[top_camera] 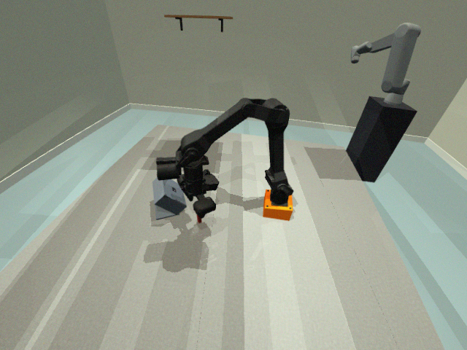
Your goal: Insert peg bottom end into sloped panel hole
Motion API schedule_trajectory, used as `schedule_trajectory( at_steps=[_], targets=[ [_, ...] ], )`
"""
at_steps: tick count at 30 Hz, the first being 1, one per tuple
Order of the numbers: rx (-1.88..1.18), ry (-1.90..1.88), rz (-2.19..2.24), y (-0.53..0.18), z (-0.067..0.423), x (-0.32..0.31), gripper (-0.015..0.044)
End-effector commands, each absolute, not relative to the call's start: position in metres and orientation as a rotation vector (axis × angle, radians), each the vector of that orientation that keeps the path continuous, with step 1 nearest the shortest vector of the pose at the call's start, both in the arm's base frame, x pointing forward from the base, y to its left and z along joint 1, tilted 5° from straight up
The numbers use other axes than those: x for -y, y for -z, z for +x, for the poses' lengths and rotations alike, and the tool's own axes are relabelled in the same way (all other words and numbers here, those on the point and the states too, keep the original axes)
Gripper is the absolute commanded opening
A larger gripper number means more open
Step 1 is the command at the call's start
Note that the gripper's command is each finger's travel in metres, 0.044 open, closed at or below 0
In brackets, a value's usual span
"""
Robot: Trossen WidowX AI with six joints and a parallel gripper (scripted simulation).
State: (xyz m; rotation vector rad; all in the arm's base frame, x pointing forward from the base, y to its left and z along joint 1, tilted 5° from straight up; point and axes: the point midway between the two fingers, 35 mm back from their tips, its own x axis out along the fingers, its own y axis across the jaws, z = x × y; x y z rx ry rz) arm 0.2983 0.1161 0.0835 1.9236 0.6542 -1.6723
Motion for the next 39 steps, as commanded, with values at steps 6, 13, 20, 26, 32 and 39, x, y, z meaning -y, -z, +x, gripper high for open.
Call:
schedule_trajectory(
  at_steps=[6,13,20,26,32,39],
  targets=[
    [-0.658,1.694,1.911,-0.065,0.296,-0.116,0.0440],
    [-0.658,1.694,1.911,-0.053,0.296,-0.116,0.0440],
    [-0.658,1.694,1.911,-0.048,0.297,-0.116,0.0440],
    [-0.653,1.682,1.917,-0.051,0.299,-0.116,0.0414],
    [-0.653,1.682,1.917,-0.051,0.299,-0.116,0.0256],
    [-0.653,1.682,1.917,-0.051,0.299,-0.116,0.0072]
  ],
)
